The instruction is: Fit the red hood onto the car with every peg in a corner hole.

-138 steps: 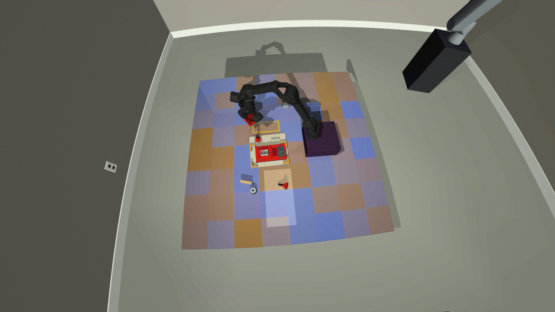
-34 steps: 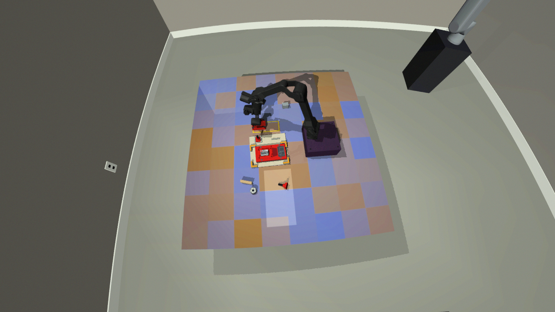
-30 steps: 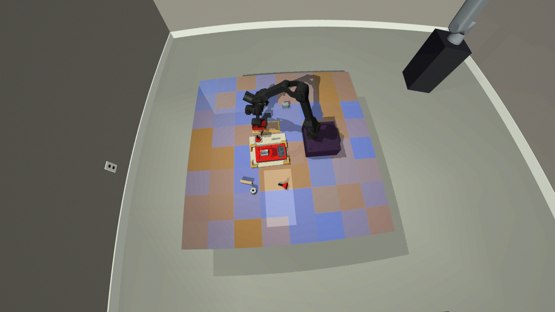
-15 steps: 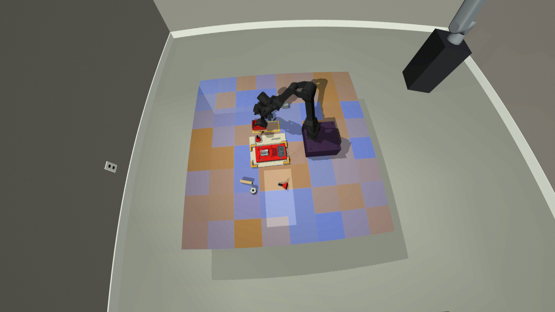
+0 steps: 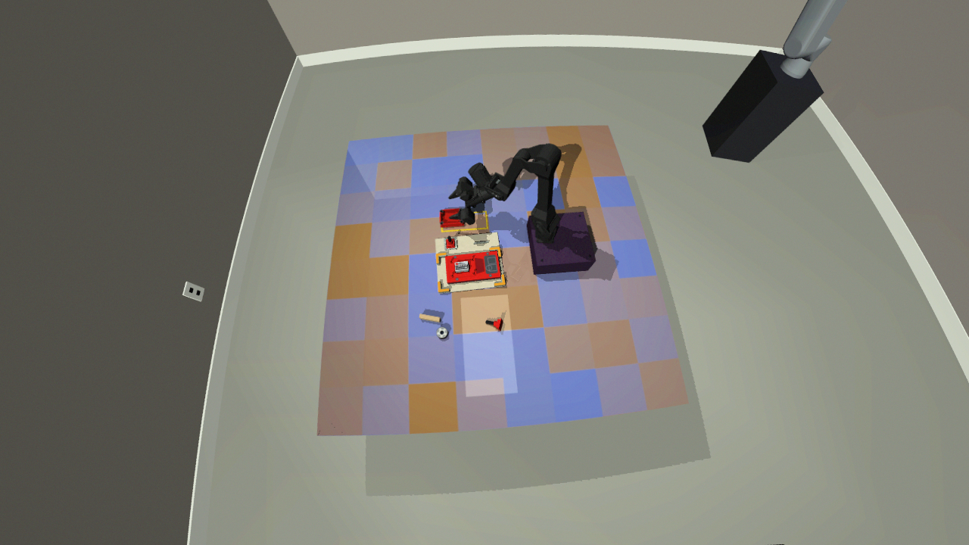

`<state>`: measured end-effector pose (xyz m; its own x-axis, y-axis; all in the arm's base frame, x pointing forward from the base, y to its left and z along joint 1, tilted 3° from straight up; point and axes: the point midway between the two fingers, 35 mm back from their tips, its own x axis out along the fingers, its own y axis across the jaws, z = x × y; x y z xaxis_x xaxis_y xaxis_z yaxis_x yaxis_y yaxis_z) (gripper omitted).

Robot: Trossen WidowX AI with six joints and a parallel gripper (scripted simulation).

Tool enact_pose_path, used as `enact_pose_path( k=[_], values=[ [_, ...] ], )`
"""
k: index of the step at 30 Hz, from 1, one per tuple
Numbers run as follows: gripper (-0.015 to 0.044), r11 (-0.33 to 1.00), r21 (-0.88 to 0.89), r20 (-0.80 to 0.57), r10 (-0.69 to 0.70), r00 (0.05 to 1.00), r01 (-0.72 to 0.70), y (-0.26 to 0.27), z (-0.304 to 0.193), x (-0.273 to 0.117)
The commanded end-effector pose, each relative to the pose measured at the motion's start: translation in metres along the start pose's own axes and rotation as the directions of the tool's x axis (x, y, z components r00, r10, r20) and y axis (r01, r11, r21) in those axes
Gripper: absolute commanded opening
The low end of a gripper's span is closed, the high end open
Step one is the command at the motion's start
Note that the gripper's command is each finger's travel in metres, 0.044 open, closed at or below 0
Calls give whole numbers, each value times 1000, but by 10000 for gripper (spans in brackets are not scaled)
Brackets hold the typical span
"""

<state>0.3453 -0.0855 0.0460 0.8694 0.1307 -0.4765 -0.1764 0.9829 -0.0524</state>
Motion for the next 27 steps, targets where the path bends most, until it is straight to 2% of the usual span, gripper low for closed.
enact_pose_path(
  k=[1, 27],
  values=[
    [440, 1000, 0, 8, 3, 1000, -3, 1, 0, -1],
    [440, 1000, -3, 13, 2, 1000, -2, -1, -12, 9]
  ],
)
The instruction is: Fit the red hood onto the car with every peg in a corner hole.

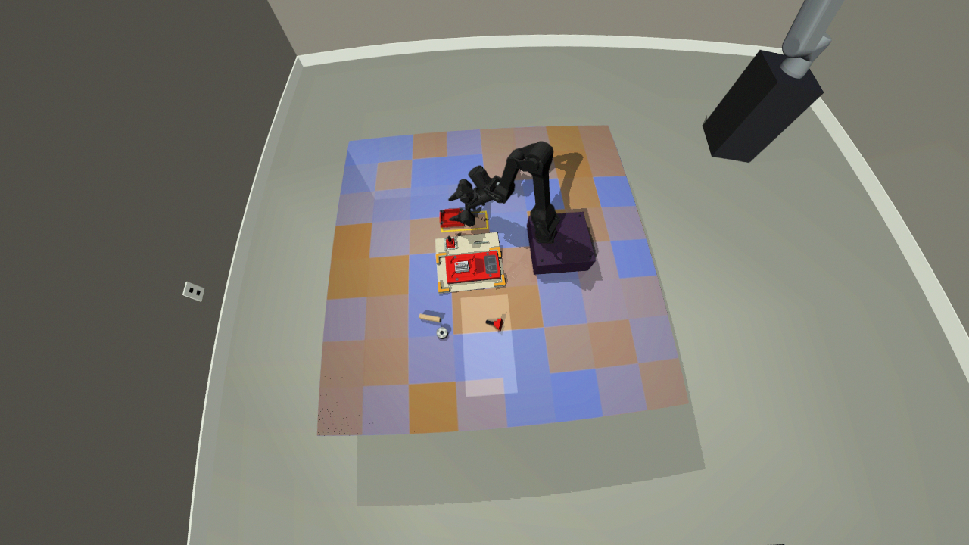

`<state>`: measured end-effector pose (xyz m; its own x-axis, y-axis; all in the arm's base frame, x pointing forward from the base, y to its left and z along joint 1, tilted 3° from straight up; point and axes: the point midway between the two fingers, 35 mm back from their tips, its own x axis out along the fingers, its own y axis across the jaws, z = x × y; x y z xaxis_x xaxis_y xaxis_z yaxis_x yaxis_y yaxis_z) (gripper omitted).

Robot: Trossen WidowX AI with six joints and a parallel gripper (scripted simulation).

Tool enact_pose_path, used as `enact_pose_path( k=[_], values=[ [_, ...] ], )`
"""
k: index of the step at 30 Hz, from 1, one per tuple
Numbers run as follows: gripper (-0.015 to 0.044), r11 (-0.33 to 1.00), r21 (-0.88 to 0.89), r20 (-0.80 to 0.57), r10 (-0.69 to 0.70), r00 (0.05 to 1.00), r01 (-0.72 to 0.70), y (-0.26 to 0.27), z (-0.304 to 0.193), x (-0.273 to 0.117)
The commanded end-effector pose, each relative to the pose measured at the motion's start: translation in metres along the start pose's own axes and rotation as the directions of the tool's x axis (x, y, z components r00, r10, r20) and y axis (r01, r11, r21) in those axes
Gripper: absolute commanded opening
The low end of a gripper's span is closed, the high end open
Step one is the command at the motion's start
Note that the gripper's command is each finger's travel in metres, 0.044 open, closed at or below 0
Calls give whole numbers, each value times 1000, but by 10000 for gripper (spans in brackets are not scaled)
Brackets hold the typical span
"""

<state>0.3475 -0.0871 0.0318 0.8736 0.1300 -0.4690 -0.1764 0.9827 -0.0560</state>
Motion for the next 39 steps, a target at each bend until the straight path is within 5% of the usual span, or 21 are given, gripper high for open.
enact_pose_path(
  k=[1, 39],
  values=[
    [440, 1000, 0, 5, 3, 1000, -3, 0, -1, 1],
    [440, 1000, -4, 11, 1, 1000, -1, -1, -21, 13]
  ],
)
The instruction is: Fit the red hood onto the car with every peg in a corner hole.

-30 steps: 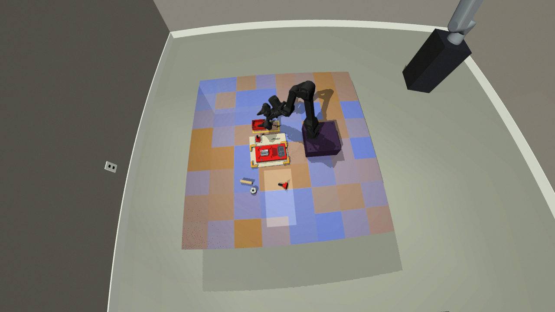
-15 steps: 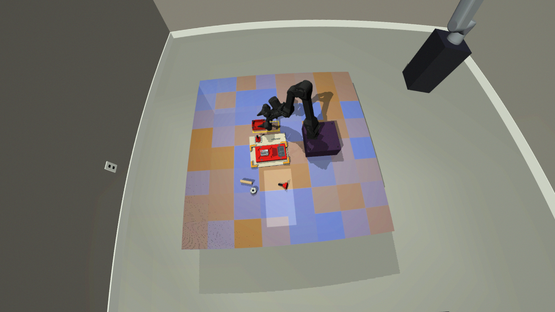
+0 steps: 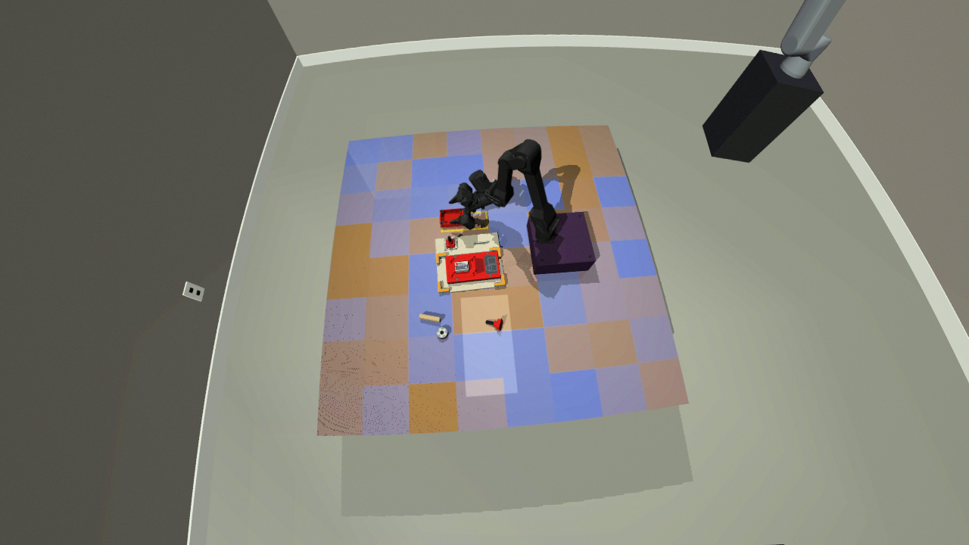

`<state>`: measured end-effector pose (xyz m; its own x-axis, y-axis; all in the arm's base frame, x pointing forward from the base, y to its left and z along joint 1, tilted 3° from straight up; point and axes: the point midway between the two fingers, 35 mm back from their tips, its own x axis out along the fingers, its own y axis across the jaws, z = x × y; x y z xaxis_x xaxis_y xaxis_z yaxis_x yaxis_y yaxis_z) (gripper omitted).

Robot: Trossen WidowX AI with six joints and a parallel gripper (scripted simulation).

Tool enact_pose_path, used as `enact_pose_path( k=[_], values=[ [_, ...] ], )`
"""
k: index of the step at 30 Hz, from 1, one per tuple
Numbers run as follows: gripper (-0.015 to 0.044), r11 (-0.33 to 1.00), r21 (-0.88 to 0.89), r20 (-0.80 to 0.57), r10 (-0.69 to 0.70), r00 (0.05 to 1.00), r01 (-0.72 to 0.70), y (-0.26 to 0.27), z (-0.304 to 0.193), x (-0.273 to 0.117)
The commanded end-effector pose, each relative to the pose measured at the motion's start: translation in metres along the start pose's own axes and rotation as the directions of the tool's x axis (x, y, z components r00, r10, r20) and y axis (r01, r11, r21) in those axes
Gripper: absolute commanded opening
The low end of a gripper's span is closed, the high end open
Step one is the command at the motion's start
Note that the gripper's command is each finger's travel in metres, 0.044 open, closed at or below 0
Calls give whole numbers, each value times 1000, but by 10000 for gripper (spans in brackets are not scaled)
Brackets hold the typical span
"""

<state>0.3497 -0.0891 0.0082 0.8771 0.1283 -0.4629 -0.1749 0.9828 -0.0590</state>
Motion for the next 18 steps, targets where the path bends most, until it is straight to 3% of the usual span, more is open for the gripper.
enact_pose_path(
  k=[1, 18],
  values=[
    [440, 1000, -2, 5, 3, 1000, -3, 1, -1, 1],
    [440, 1000, -4, 7, 2, 1000, -2, 1, -10, 6]
  ],
)
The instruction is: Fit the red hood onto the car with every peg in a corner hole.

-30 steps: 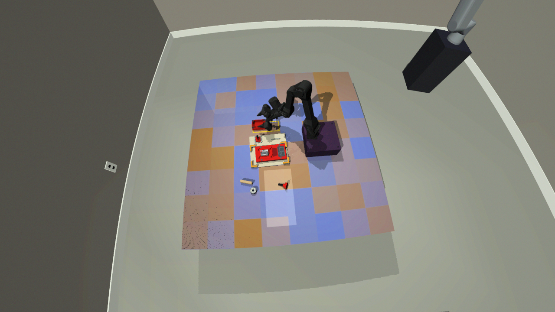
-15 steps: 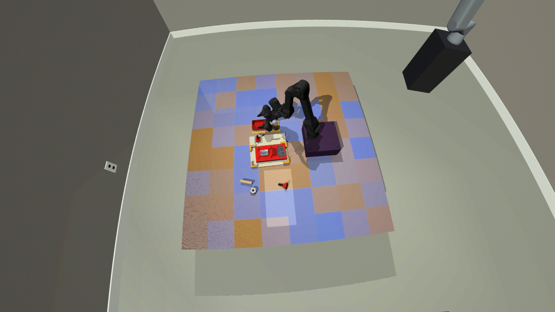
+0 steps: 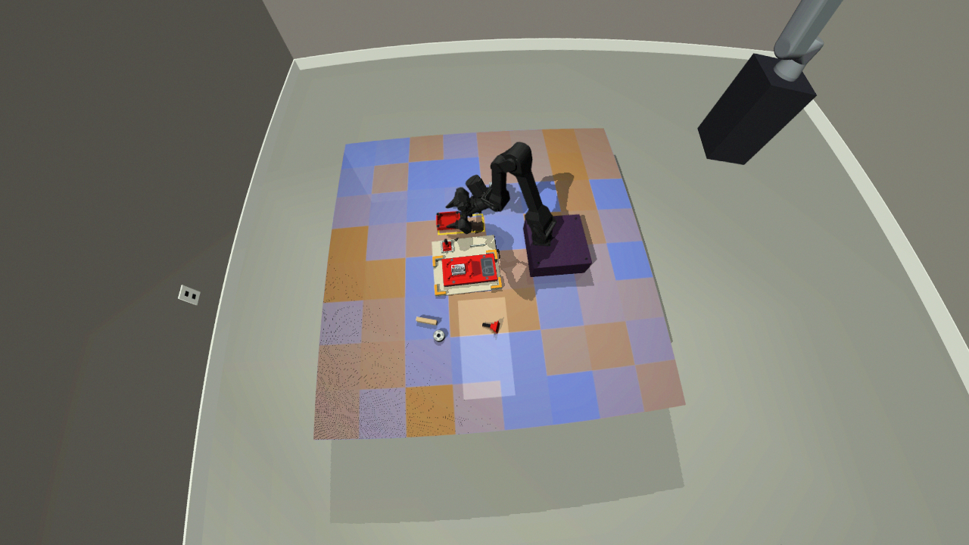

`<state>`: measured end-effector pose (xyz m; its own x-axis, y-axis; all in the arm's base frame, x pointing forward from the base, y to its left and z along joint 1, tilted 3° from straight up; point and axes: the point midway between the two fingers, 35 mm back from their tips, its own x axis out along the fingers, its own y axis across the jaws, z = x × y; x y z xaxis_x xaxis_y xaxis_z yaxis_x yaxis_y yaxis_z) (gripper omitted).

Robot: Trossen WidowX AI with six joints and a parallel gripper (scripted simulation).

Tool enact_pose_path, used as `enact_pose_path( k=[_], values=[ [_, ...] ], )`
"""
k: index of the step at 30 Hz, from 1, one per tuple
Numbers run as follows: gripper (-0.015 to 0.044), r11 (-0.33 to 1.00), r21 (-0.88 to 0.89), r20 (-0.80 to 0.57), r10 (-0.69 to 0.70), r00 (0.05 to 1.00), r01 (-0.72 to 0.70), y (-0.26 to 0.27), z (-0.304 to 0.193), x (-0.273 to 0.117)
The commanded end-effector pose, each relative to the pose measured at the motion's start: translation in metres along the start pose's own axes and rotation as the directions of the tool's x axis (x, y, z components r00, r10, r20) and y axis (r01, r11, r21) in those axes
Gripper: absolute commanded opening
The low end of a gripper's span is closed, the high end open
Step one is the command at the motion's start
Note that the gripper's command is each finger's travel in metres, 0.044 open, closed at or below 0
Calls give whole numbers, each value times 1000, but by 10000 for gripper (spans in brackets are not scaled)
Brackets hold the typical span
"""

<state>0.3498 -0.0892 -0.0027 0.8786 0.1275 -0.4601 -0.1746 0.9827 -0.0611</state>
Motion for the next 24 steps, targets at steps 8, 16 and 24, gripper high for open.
enact_pose_path(
  k=[8, 16, 24],
  values=[
    [440, 1000, -2, 5, 3, 1000, -3, 1, -3, 2],
    [440, 1000, -2, 5, 3, 1000, -3, 1, -6, 4],
    [440, 1000, -2, 5, 3, 1000, -3, 1, -10, 6]
  ],
)
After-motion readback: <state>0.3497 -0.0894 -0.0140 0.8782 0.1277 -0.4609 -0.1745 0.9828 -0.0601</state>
